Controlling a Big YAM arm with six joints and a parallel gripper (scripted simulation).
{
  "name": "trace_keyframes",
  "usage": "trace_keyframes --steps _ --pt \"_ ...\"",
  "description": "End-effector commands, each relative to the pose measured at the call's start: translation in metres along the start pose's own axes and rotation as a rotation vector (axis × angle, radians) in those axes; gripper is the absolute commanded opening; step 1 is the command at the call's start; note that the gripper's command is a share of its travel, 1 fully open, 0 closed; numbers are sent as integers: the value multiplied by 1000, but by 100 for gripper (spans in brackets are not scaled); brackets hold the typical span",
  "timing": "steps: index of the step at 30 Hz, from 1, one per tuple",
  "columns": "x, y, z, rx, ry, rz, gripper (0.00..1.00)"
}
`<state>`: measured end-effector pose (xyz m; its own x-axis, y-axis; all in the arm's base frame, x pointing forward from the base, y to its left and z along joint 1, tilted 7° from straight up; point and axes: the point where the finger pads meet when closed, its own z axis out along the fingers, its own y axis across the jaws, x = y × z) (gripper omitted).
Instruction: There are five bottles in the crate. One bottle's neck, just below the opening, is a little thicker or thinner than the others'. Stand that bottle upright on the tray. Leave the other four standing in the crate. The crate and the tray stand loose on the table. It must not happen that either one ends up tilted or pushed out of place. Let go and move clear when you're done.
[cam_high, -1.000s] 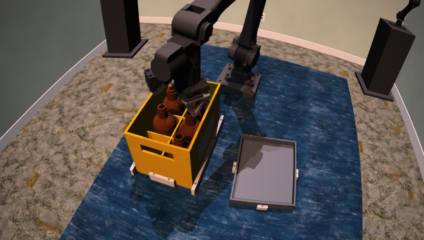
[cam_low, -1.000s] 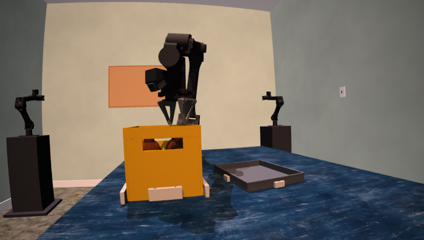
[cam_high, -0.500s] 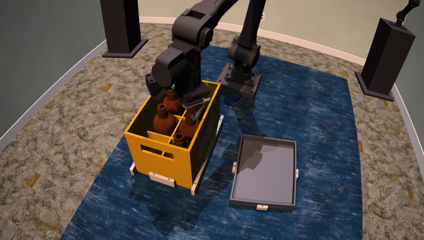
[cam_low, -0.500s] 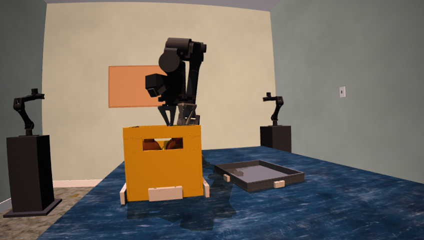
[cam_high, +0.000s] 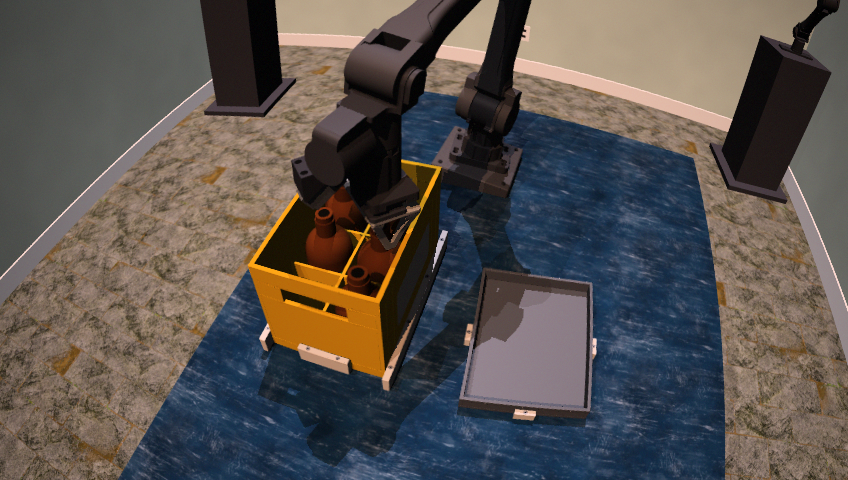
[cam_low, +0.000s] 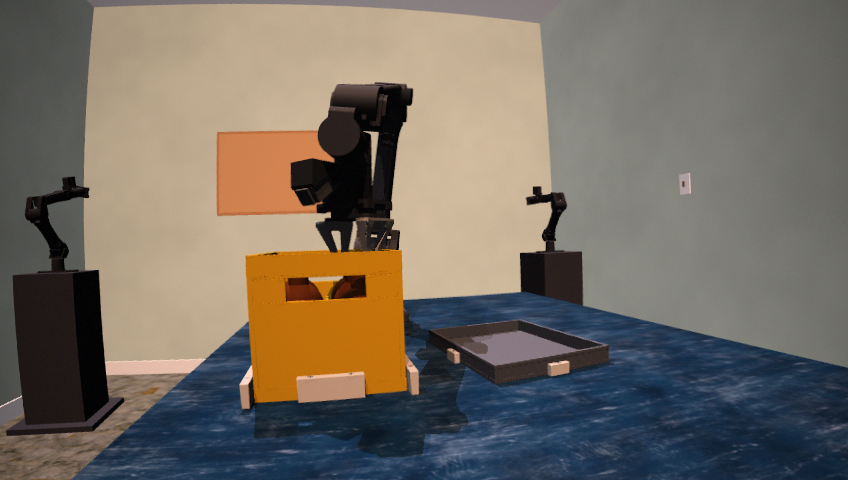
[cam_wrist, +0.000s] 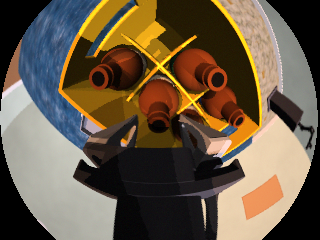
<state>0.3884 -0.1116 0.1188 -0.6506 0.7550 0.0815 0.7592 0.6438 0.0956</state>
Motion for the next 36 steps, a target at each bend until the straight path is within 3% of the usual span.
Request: trace_keyframes --steps 1,36 --pt "-6 5 4 -4 -7 5 61" --pt "-4 6 7 -3 -5 2 61"
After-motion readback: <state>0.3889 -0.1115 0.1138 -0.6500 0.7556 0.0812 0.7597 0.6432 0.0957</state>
